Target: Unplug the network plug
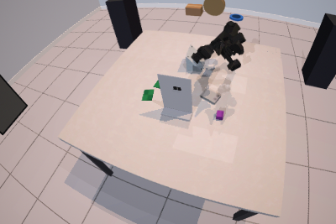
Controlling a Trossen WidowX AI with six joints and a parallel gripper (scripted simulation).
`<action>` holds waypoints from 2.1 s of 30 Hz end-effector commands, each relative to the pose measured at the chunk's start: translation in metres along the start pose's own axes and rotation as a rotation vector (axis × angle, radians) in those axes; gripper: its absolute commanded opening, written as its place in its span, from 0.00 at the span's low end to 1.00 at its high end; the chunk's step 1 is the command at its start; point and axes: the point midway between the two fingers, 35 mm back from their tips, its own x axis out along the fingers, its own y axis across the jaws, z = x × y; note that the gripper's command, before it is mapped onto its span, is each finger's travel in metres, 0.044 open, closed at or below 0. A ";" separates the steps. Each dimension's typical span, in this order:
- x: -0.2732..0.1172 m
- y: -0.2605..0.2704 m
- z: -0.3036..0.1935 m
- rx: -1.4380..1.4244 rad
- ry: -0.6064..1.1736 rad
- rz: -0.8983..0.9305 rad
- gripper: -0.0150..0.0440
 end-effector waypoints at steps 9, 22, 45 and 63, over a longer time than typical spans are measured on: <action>0.021 -0.008 -0.048 -0.138 0.051 -0.011 0.53; 0.033 -0.023 -0.132 -0.370 0.144 -0.013 0.52; -0.010 -0.042 -0.251 -0.745 0.307 0.034 0.52; 0.012 -0.041 -0.252 -0.747 0.307 0.034 0.52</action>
